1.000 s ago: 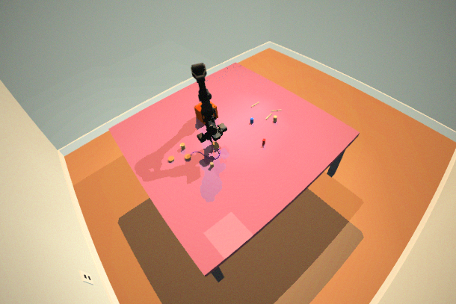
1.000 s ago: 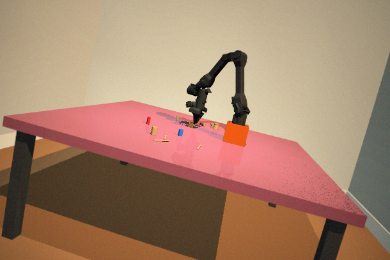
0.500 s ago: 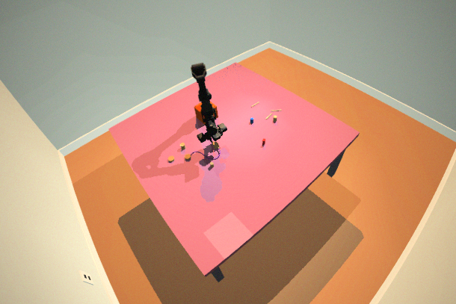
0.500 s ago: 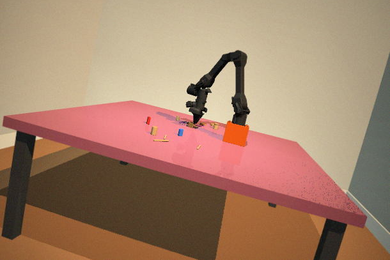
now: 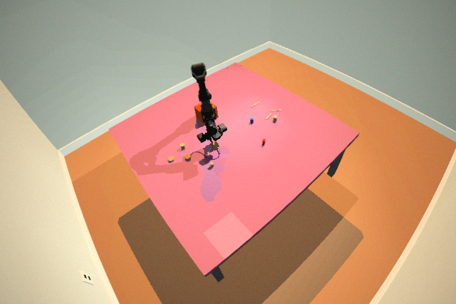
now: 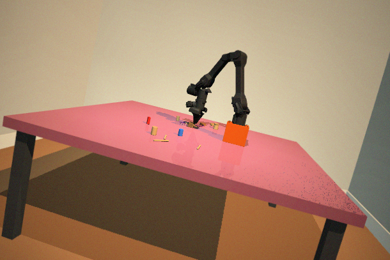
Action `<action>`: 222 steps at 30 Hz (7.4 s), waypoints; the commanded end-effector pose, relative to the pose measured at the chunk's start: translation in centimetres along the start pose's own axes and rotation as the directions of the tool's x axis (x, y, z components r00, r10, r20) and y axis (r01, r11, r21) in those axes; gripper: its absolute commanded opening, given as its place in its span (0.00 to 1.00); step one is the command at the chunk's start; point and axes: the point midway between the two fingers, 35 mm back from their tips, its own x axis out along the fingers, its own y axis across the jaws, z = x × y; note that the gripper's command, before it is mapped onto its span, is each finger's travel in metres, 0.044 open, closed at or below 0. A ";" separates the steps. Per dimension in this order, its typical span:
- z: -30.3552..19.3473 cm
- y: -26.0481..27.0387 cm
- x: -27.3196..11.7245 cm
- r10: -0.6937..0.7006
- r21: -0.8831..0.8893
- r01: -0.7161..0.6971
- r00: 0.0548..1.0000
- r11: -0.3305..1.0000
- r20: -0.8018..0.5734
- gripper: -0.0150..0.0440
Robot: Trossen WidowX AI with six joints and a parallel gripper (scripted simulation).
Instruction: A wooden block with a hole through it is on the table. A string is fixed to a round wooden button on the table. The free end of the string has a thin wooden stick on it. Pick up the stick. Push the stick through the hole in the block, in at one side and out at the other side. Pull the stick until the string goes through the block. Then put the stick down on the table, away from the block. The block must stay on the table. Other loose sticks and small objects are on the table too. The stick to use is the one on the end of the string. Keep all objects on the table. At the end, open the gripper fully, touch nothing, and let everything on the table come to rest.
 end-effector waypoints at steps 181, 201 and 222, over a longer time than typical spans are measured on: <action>-0.3 -0.3 1.6 0.007 -0.007 -0.007 1.000 1.000 -0.020 0.46; -0.3 -0.3 1.6 0.007 -0.007 -0.007 1.000 1.000 -0.020 0.46; -0.3 -0.3 1.6 0.007 -0.007 -0.007 1.000 1.000 -0.020 0.46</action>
